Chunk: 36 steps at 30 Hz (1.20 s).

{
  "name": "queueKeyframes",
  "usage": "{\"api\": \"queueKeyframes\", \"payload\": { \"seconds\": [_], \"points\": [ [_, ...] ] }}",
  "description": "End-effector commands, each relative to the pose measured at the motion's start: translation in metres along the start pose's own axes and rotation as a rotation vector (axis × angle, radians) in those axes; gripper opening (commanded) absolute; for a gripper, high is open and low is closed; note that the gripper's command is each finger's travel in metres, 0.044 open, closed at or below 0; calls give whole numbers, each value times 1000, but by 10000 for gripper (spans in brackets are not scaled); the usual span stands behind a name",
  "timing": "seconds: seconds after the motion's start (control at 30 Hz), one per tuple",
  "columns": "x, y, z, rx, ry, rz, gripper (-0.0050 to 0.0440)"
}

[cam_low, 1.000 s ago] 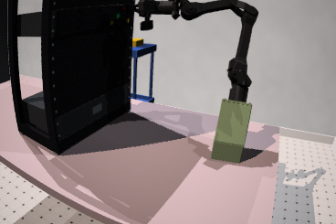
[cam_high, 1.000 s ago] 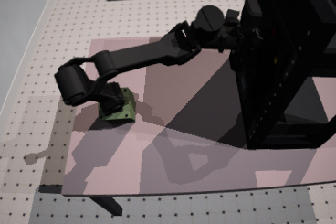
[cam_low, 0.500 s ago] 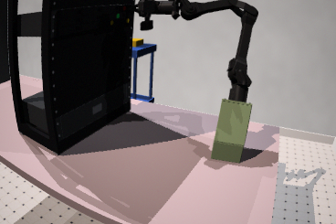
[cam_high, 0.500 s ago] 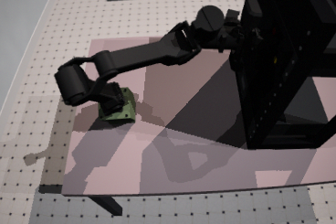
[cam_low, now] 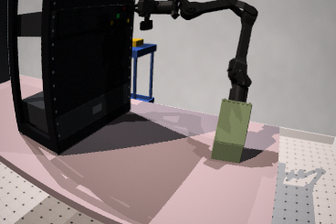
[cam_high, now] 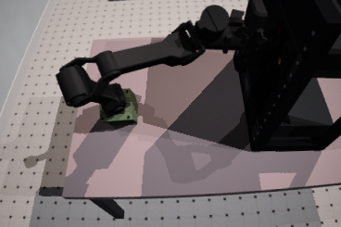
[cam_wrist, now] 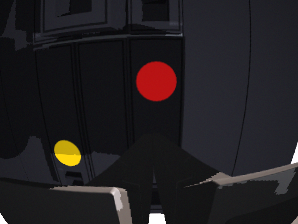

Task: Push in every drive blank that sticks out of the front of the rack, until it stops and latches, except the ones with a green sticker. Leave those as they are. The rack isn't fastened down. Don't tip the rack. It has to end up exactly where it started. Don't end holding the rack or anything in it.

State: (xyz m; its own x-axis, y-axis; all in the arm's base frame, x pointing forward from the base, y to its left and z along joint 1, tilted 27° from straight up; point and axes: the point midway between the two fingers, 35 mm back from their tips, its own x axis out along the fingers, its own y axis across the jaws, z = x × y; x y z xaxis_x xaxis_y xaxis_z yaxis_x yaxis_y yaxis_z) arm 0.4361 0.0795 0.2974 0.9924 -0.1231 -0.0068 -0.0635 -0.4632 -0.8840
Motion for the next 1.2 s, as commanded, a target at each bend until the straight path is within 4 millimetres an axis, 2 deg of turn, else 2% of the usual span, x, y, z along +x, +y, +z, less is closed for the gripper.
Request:
{"api": "queueKeyframes", "payload": {
  "seconds": [0.0, 1.17],
  "points": [
    [0, -20, -9, 26, 13, -48, 0],
    [3, -23, -10, 26, 13, -48, 0]
  ]
}}
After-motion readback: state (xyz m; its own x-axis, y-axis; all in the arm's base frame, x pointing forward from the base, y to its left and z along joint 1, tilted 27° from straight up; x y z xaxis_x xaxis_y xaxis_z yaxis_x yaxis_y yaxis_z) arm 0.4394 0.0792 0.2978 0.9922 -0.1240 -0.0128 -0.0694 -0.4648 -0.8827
